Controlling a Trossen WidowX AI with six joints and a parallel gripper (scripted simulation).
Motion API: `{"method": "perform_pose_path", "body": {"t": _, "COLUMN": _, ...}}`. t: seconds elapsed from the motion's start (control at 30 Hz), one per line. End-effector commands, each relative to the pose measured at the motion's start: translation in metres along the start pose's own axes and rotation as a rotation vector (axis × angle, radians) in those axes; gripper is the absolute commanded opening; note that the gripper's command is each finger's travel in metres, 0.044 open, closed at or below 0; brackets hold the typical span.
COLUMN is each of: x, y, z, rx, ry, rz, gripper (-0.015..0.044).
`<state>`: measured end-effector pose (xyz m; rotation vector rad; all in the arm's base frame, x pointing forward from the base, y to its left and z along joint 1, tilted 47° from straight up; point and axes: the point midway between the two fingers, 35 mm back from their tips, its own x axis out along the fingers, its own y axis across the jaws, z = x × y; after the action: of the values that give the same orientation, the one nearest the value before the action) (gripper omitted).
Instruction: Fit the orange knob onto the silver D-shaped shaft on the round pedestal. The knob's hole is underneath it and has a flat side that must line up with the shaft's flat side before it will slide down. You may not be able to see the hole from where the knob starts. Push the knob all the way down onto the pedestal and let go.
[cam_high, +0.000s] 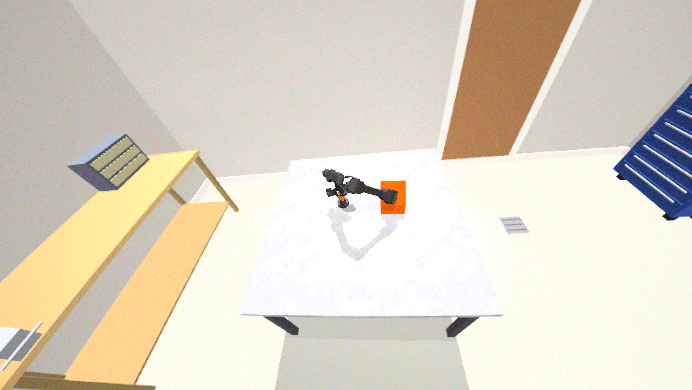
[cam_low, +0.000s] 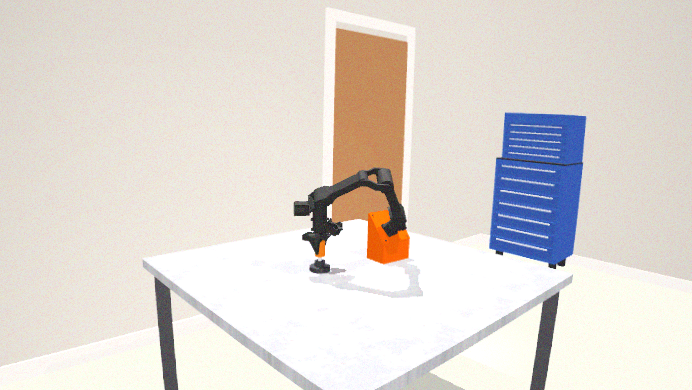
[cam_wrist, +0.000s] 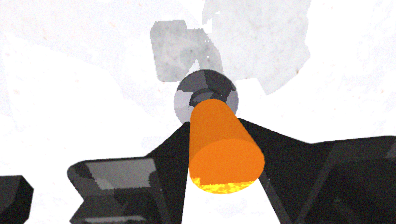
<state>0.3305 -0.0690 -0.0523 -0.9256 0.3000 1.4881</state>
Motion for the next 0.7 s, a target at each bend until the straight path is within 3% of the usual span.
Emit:
{"method": "perform_pose_path", "body": {"t": 0.0, "x": -0.0028, "y": -0.005, "z": -0.0044, "rx": -0.026, "ry": 0.009, "rz": -0.007, "gripper": 0.0}}
{"method": "perform_pose_path", "body": {"t": 0.67, "x": -0.0007, "y": -0.0055, "z": -0.0044, "rx": -0.026, "ry": 0.009, "rz": -0.007, "gripper": 0.0}}
